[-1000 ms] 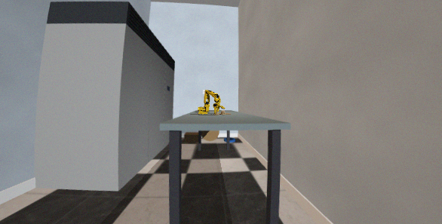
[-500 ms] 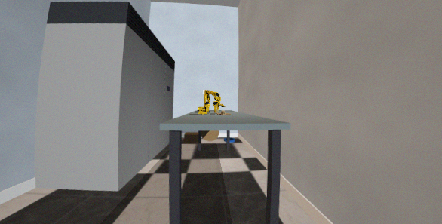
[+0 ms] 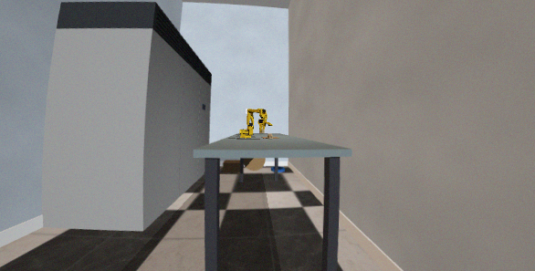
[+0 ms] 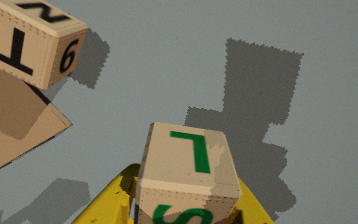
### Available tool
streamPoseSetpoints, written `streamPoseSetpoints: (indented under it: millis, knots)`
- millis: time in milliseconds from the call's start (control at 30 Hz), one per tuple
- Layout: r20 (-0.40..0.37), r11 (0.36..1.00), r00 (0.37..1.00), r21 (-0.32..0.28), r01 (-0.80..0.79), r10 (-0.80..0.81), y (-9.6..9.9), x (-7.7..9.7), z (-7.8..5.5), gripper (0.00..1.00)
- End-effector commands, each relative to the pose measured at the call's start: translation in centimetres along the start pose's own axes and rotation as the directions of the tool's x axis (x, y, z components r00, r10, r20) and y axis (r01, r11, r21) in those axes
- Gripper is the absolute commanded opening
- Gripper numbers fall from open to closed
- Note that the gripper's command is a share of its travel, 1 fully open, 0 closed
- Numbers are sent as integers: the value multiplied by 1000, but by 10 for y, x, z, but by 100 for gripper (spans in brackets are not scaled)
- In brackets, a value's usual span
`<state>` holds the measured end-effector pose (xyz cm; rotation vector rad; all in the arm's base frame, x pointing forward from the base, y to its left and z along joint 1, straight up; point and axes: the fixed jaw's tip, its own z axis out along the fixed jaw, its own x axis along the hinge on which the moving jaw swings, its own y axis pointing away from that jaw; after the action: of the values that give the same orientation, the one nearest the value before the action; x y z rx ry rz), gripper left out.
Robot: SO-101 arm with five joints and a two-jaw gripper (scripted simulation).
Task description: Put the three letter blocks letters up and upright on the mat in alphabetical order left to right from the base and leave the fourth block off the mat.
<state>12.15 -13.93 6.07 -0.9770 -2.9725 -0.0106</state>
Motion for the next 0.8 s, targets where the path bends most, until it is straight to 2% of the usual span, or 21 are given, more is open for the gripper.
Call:
streamPoseSetpoints:
  millis: [0,267,500,567,667,767]
  knots:
    - [119,1000,993,30,-2,-1,-4,-11,-21,0]
    - [118,999,992,34,40,-43,0,-12,-21,0]
    - [113,974,968,47,222,-226,14,-14,-21,0]
    - [113,974,968,47,222,-226,14,-14,-21,0]
    - [109,936,930,57,347,-351,24,-15,-20,0]
    - [102,869,863,67,489,-494,36,-15,-20,0]
